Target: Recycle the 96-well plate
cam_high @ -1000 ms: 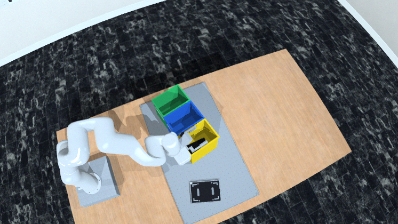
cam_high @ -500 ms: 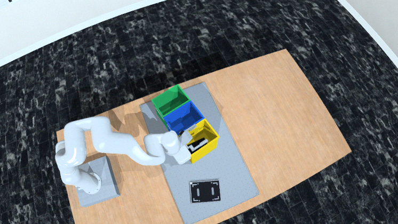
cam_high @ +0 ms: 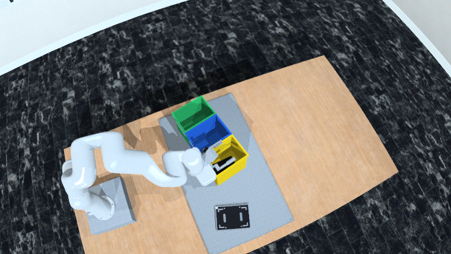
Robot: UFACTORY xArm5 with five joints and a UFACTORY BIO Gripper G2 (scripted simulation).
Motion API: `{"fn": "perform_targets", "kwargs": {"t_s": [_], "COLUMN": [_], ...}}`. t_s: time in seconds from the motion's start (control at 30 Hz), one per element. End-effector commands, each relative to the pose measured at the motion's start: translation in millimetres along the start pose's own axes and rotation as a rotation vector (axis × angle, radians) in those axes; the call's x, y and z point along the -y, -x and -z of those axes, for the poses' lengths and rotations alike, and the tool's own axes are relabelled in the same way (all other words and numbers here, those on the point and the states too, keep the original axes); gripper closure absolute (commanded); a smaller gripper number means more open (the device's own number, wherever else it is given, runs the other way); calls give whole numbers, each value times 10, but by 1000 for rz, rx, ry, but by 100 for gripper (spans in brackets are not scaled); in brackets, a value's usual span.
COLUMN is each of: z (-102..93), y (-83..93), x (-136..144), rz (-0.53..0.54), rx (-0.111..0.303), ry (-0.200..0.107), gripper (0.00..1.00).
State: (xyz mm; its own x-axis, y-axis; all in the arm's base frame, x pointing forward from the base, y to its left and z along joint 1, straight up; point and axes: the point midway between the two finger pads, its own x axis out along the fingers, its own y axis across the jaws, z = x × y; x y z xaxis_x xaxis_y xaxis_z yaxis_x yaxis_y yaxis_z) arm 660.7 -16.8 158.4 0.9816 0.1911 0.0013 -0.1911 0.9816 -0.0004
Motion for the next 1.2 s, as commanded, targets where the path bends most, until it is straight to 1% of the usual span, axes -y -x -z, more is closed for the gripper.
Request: {"fn": "perform_targets", "kwargs": {"t_s": [0.0, 0.1, 0.13, 0.2, 0.27, 0.77, 0.83, 1.03, 1.17], "z": [-94, -166, -190, -238, -238, -596, -596, -739, -740], "y": [115, 244, 286, 372, 372, 1014, 1014, 1271, 1272], "x": [-28, -58, -68, -87, -87, -232, -232, -290, -290], "rz": [96, 196, 214, 214, 214, 214, 214, 214, 214], "rx": [5, 5, 5, 5, 5, 5, 5, 5, 5], "ry": [-3, -3, -3, -3, -3, -3, -3, -3, -3], "gripper": [82, 82, 82, 82, 82, 82, 82, 82, 82]}}
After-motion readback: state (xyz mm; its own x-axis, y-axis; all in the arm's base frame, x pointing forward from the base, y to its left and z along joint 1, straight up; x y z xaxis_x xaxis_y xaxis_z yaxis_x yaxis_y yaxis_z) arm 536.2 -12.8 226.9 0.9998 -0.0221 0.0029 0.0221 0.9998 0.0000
